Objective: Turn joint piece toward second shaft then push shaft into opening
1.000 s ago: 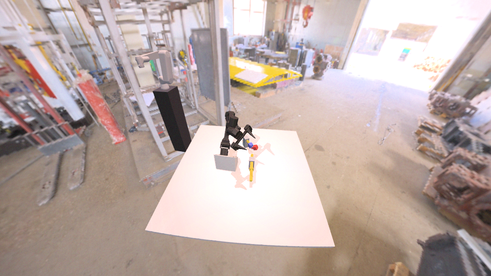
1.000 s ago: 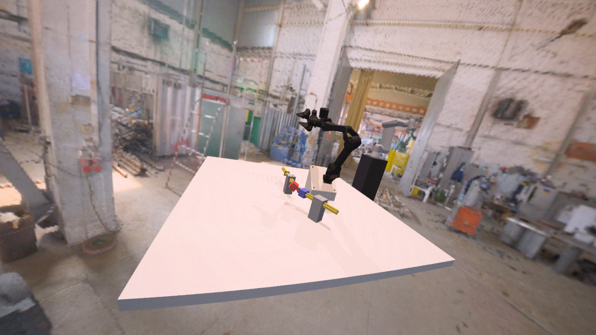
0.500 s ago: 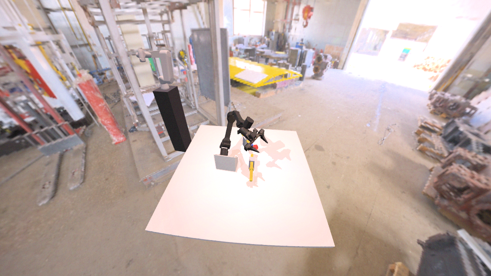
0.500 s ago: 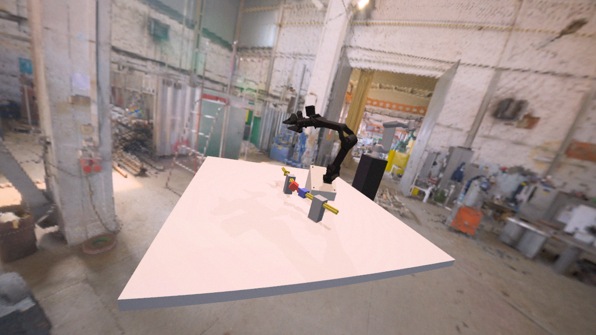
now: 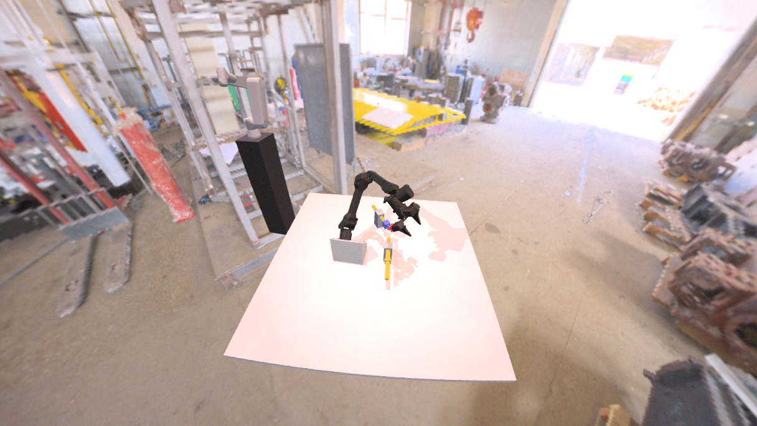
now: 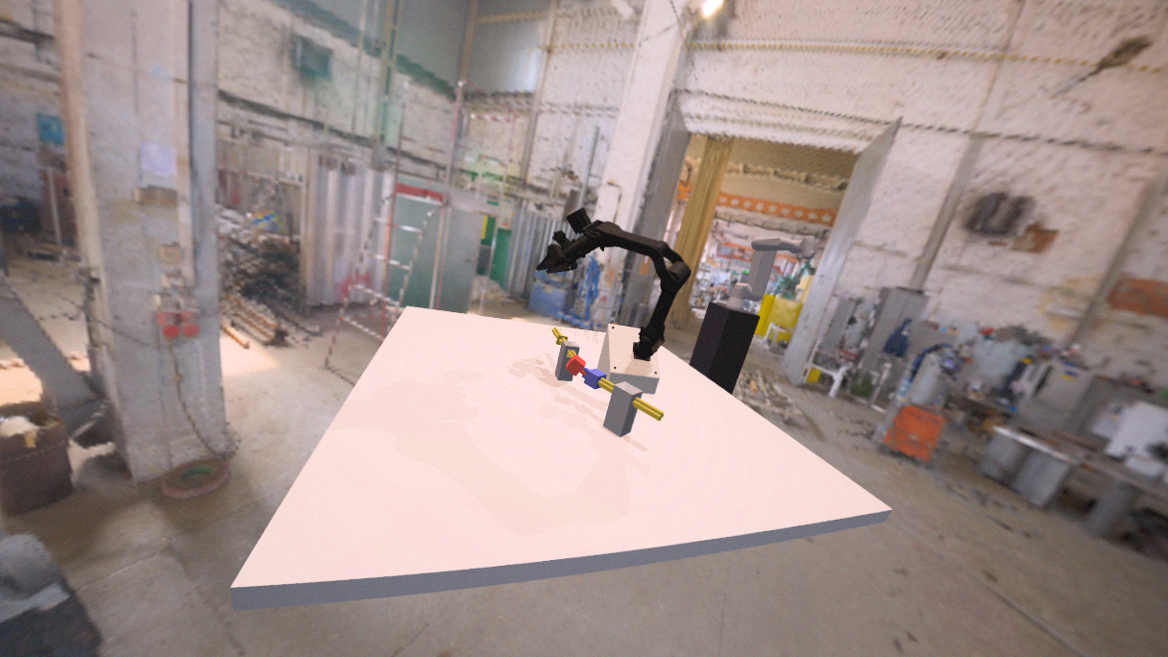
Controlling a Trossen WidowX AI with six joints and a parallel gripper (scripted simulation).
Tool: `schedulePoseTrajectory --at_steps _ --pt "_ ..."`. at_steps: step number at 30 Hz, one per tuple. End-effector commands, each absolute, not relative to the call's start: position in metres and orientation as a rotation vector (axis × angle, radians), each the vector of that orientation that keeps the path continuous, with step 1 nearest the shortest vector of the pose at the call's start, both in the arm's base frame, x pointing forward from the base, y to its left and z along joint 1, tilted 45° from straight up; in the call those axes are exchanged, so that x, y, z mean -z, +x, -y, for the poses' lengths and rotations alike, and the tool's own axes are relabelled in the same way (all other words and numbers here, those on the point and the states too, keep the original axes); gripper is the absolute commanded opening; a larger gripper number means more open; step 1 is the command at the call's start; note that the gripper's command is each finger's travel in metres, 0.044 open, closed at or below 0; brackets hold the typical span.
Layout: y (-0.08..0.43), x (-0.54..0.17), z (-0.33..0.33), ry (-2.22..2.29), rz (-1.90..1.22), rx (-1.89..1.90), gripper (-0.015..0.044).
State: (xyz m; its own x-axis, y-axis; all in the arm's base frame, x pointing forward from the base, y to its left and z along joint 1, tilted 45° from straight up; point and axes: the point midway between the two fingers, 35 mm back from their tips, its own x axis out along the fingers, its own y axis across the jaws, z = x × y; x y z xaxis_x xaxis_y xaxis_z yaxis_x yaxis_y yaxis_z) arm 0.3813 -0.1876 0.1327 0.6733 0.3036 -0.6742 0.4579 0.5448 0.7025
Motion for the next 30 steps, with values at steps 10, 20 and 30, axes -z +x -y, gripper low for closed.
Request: schedulePoseTrajectory --at_steps 10,20,30 --pt "0.39 -0.15 0.083 0.847 -1.161 -0.208 0.044" --pt "0.374 -0.173 0.002 0.692 -1.366 -0.479 0.044" --pt "0.356 -0.189 -0.04 0.611 -1.466 -0.623 0.044"
